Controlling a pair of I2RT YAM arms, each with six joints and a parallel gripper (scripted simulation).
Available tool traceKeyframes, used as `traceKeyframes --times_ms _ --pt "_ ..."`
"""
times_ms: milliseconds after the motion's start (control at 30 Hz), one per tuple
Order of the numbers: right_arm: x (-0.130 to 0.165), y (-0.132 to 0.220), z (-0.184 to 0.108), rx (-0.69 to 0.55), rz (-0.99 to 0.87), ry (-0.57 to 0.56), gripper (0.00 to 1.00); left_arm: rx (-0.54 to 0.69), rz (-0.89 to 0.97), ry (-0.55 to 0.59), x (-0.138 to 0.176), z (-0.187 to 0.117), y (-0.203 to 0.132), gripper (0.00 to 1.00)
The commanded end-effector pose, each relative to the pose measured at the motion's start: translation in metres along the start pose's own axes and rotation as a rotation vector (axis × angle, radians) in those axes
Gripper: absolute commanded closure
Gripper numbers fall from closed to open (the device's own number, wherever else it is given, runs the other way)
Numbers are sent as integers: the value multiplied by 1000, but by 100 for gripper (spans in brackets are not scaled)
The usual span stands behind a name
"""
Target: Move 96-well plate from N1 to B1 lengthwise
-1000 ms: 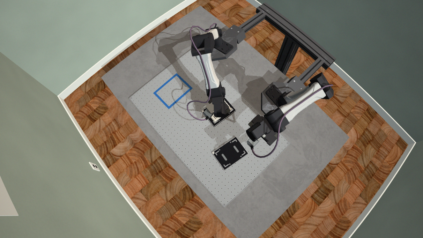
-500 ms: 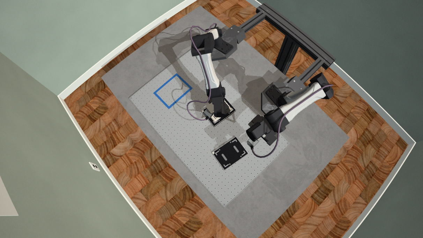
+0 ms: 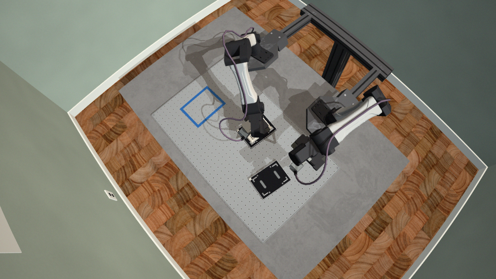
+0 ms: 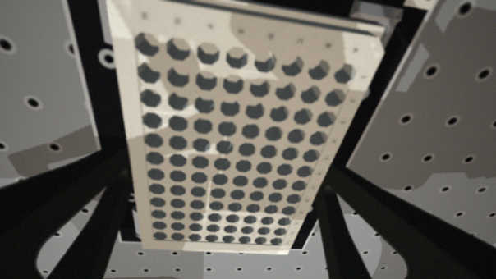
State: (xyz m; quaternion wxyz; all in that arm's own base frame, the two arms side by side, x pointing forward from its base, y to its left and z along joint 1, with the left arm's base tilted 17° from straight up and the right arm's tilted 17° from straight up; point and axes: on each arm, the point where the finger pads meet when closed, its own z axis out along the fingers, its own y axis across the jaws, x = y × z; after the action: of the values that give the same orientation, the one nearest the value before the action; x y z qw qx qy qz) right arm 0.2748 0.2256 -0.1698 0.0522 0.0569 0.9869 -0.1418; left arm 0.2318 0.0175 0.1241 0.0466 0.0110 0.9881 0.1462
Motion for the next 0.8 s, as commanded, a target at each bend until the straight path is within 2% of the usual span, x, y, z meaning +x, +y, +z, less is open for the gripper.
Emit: traceKeyframes --times_ms 0,633,767 --pt "5 2 10 9 -6 2 100 1 10 4 1 -1 0 0" --pt "5 2 10 9 -6 2 100 1 10 4 1 -1 0 0" --pt "-4 10 -21 -28 1 -22 100 1 10 4 1 -1 0 0"
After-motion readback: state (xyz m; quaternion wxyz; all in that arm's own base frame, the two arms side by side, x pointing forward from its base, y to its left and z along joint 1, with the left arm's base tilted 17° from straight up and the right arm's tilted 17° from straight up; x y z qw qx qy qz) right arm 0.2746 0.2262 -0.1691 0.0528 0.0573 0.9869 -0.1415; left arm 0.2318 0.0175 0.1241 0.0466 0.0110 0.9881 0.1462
